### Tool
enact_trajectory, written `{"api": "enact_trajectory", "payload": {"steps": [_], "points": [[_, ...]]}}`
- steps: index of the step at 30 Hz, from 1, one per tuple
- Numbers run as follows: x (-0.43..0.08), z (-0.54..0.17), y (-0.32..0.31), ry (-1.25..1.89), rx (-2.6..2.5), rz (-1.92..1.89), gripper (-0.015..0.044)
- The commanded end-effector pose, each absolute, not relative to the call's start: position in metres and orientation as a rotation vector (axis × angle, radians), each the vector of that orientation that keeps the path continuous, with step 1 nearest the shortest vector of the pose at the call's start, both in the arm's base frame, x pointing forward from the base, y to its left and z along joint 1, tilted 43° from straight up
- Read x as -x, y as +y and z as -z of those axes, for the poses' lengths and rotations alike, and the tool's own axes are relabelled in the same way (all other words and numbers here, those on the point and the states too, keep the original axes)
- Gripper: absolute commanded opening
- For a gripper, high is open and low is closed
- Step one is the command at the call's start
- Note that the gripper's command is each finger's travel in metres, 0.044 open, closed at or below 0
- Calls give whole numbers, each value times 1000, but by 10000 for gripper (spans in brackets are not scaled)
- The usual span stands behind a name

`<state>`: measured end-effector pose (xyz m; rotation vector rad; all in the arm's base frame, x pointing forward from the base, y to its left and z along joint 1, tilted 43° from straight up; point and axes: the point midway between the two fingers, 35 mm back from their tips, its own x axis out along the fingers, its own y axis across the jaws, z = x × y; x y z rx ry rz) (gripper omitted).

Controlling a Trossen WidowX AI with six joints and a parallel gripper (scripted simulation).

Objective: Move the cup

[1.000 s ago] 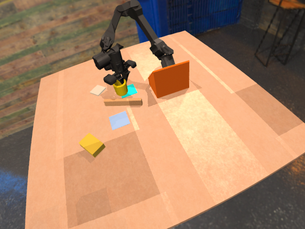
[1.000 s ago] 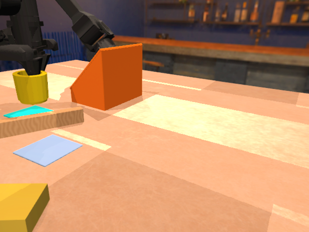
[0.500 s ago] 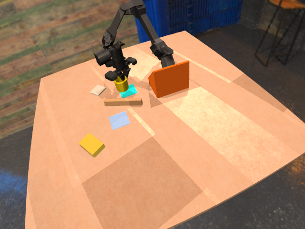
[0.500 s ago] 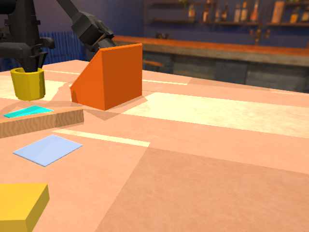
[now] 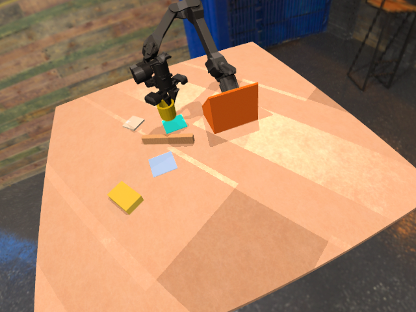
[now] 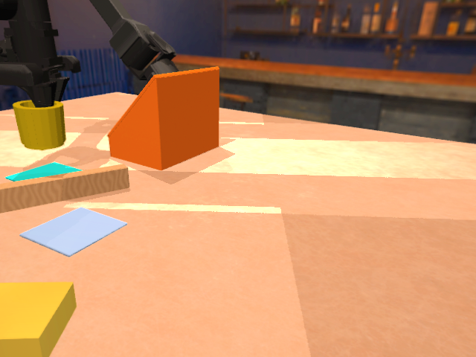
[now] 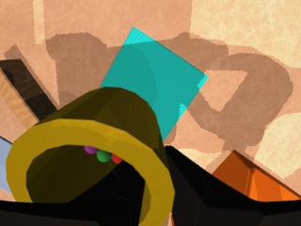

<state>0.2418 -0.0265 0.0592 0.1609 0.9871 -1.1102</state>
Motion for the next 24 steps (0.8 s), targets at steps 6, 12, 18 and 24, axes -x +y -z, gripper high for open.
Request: {"api": "enact_trajectory", "payload": {"steps": [6, 12, 18, 24], "points": [[-235, -72, -39, 985, -152, 1108, 0], [-230, -79, -46, 984, -151, 1109, 0], [-230, -77, -49, 984, -151, 1109, 0], [-231, -72, -54, 984, -151, 1109, 0]]}}
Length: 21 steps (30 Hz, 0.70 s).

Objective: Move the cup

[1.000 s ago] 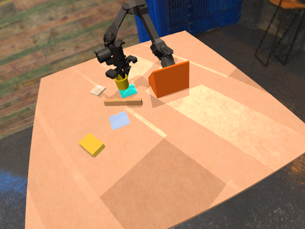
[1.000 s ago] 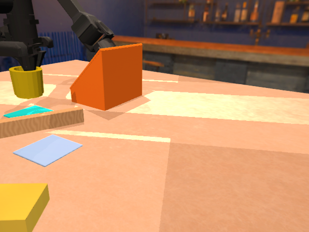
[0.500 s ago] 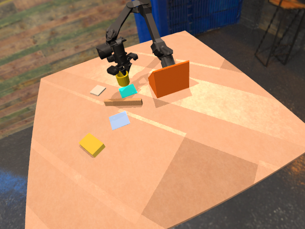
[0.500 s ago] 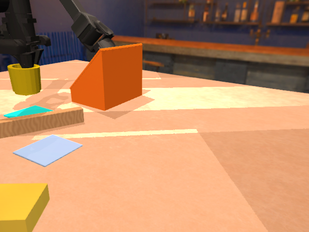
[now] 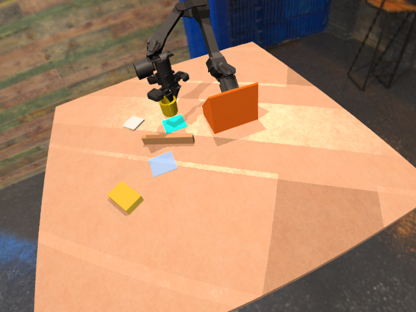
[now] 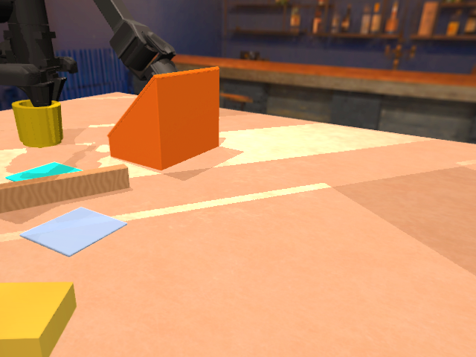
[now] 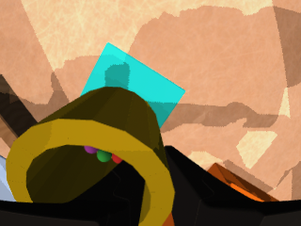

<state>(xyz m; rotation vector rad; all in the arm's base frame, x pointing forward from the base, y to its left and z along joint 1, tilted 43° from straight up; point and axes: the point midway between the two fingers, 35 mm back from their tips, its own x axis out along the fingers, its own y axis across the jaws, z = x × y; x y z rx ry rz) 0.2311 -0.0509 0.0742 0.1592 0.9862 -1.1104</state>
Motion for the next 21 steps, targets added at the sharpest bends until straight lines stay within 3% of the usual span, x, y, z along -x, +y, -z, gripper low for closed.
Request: {"api": "enact_trajectory", "payload": {"steps": [1, 21], "points": [[-231, -71, -55, 984, -151, 1109, 0], [-234, -53, -72, 984, -151, 1109, 0]]}}
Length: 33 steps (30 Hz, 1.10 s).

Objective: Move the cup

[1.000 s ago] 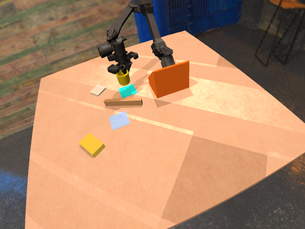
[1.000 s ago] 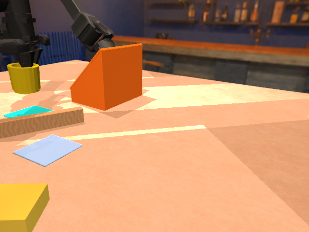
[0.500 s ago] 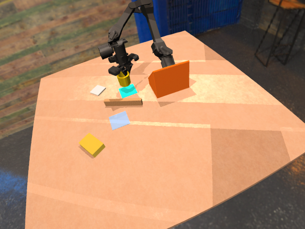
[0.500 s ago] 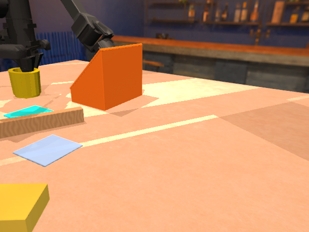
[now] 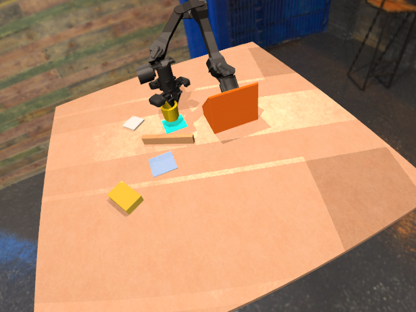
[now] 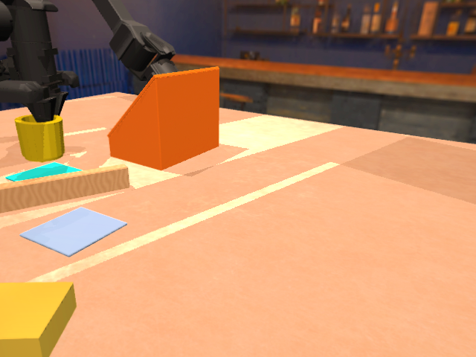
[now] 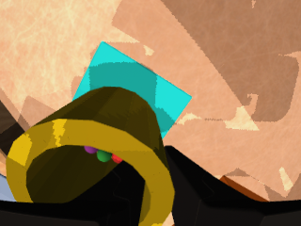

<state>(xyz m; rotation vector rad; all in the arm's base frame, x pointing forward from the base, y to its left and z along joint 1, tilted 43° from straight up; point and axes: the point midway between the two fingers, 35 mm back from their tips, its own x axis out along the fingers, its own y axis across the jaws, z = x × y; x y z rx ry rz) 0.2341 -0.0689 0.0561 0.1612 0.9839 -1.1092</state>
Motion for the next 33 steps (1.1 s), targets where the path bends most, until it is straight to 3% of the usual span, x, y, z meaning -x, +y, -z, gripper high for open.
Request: {"api": "enact_trajectory", "payload": {"steps": [1, 33], "points": [[-234, -52, -73, 984, -151, 1109, 0], [-235, -37, -89, 982, -159, 1111, 0]]}}
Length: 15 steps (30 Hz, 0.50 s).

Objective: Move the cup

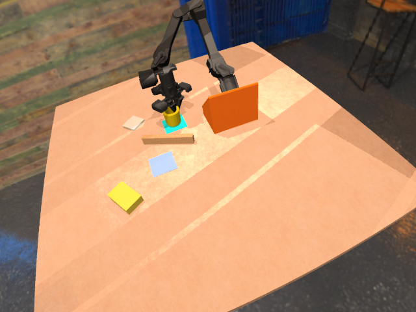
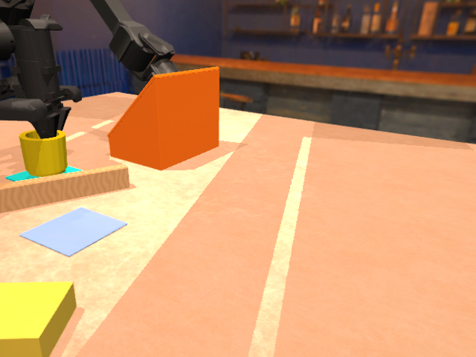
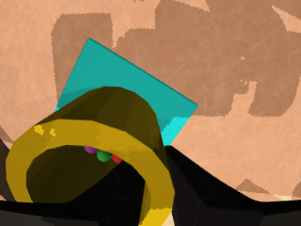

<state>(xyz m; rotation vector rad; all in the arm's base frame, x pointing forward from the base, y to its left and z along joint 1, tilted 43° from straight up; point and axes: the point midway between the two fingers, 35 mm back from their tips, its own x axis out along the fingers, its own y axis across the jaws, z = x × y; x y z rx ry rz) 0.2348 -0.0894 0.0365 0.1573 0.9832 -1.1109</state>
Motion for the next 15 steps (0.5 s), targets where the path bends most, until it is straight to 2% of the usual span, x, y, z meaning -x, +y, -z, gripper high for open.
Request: {"api": "enact_trajectory", "payload": {"steps": [1, 3, 9, 15], "points": [[-235, -37, -89, 982, -159, 1111, 0], [-235, -37, -89, 982, -159, 1111, 0], [-235, -37, -89, 982, -159, 1111, 147], [-235, -37, -89, 982, -159, 1111, 147]]}}
